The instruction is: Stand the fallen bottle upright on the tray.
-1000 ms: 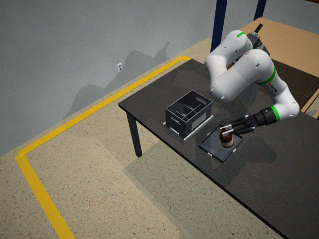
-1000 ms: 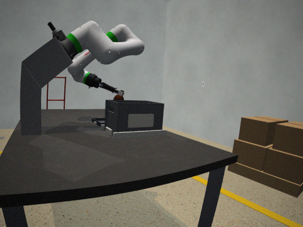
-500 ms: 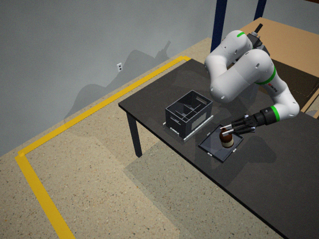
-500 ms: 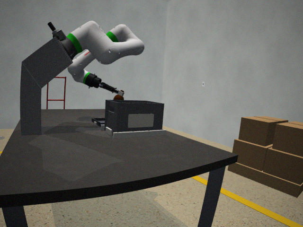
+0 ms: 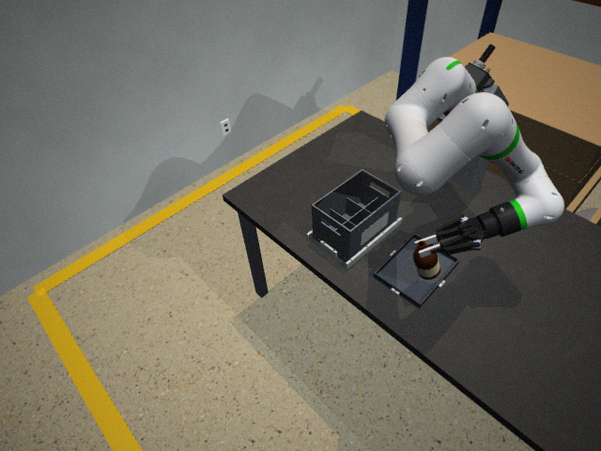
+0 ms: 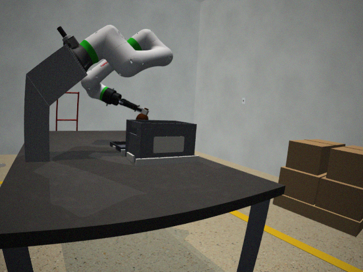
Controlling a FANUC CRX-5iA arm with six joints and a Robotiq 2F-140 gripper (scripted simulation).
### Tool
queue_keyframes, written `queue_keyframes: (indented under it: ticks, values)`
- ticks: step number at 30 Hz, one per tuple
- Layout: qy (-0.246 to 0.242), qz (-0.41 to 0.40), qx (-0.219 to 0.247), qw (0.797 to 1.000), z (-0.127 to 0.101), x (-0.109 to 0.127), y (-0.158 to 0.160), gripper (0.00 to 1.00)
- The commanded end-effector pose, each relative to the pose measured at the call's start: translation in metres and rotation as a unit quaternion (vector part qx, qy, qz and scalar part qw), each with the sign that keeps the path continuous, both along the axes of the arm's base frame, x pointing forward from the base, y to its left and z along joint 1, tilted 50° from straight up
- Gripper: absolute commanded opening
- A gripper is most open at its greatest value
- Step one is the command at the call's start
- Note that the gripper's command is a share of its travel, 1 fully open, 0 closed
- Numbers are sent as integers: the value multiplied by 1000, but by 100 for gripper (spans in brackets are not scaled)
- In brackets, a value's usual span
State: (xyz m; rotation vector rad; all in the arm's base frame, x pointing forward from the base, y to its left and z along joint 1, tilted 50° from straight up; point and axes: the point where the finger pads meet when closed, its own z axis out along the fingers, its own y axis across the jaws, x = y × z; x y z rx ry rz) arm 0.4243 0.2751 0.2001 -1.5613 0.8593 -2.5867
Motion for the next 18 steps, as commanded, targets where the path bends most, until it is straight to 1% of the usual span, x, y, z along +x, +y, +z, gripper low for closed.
queue_keyframes:
  ticks: [1, 18]
  values:
    - [0, 0, 0, 1000, 0, 0, 0, 0]
    - [0, 0, 0, 1000, 0, 1, -6, 0]
